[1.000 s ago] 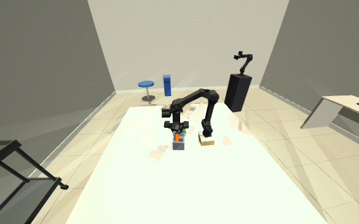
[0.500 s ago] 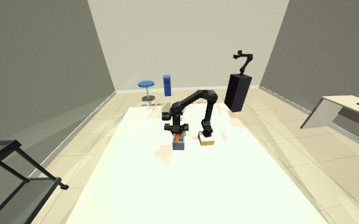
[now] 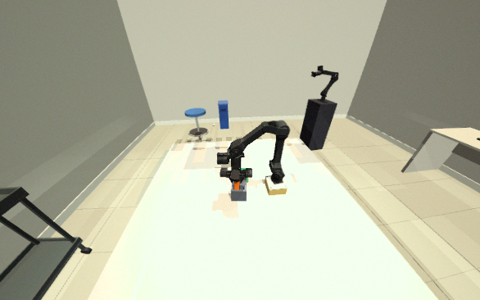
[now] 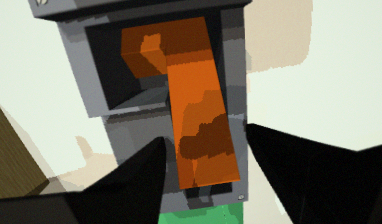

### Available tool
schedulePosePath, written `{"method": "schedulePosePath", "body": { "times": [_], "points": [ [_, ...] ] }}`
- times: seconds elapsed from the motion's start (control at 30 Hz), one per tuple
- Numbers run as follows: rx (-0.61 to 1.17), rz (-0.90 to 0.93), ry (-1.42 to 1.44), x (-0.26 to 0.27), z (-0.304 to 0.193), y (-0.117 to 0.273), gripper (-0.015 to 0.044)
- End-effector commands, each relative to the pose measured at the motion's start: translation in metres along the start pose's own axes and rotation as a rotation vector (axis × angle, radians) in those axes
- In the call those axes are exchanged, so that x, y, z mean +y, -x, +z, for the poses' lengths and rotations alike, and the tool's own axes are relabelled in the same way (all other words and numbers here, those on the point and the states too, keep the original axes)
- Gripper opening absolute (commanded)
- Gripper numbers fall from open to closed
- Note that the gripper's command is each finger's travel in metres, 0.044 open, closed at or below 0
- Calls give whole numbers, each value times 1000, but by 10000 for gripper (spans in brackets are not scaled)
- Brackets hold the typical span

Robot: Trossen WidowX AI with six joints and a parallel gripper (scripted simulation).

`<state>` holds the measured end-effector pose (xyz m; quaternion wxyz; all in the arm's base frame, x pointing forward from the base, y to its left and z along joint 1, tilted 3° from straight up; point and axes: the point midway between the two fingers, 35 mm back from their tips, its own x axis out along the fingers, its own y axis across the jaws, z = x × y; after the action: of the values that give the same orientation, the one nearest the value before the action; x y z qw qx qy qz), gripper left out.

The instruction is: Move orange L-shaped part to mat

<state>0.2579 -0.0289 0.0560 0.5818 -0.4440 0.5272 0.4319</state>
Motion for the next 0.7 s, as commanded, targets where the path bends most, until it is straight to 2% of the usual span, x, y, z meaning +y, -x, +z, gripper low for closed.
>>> {"method": "schedulePosePath", "body": {
  "times": [0.0, 0.03, 0.37, 0.47, 0.67],
  "points": [
    [0, -1, 0, 0, 0, 1, 175],
    [0, -1, 0, 0, 0, 1, 149],
    [0, -1, 0, 0, 0, 1, 82],
    [0, -1, 0, 0, 0, 1, 3],
    [0, -1, 0, 0, 0, 1, 0]
  ]
}}
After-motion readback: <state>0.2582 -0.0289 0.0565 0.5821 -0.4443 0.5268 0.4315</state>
